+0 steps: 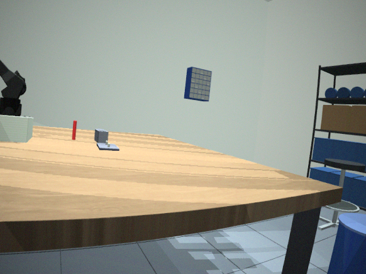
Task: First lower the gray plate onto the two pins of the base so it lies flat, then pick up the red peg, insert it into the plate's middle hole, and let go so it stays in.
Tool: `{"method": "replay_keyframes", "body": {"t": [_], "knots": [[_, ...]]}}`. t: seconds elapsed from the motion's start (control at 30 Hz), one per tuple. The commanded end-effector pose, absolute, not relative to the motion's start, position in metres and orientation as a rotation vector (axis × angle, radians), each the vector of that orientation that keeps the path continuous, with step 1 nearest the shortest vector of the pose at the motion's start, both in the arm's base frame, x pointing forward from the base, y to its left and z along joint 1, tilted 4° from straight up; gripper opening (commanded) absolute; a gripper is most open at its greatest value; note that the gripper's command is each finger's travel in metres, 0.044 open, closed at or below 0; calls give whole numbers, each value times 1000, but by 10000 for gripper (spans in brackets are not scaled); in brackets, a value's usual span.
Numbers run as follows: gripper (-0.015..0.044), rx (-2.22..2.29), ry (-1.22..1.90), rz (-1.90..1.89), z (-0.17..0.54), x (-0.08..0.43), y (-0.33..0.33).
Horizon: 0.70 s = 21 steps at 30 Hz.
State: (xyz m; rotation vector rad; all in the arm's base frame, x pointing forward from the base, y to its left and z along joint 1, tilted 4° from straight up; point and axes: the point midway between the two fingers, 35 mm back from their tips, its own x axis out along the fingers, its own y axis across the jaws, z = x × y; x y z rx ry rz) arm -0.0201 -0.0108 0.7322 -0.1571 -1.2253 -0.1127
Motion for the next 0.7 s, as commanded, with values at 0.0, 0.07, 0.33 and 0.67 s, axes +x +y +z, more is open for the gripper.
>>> {"method": "replay_keyframes", "body": {"t": [0.0, 0.07, 0.33, 0.67], "knots": [[440, -74, -1062, -14, 721, 47, -1], [440, -11, -1014, 27, 715, 73, 3], [440, 179, -679, 165, 668, 188, 29], [440, 390, -313, 249, 591, 283, 61]]}}
